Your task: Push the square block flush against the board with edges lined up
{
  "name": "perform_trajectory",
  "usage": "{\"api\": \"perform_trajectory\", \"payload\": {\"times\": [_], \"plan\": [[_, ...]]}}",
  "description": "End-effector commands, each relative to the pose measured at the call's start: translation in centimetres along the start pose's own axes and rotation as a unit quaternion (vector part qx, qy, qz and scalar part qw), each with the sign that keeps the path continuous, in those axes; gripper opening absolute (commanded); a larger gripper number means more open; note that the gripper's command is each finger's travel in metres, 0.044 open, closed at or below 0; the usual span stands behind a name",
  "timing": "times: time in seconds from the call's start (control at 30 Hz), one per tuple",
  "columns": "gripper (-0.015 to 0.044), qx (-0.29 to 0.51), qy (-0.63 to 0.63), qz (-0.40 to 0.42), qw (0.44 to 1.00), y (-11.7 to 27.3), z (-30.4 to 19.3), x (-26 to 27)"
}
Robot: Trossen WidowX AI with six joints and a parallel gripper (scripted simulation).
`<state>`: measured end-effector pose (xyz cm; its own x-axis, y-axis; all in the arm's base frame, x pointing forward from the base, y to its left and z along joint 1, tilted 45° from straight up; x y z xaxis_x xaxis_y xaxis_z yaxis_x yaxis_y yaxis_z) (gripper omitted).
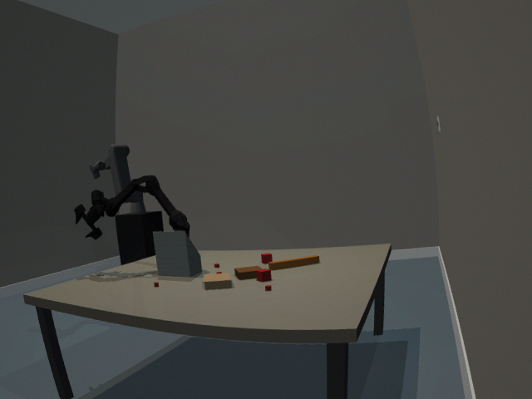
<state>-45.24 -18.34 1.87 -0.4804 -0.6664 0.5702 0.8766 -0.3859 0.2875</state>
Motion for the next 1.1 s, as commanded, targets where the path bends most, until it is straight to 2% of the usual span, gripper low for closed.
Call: {"api": "perform_trajectory", "payload": {"times": [0.0,0.13,0.47,1.07], "plan": [[0.0374,0.000,0.000,0.000,1.000,0.0,0.0,0.0],[0.0269,0.012,0.019,0.006,1.000,0.7,-0.7,0.1],[0.0006,0.091,0.115,0.056,0.988,5.8,-5.8,1.3],[0.0000,0.199,0.257,0.142,0.935,15.7,-13.6,1.8]]}}
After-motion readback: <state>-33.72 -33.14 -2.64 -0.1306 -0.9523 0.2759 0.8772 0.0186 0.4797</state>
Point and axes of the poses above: the point midway between the two fingers, 35 mm back from their tips, its own y axis back along the fingers, its own x axis across the jaws, z = x × y, the point moved 6 cm from there along y, back along the fingers, and after that the axes turned 10 degrees about -y, right-handed, at the moved point
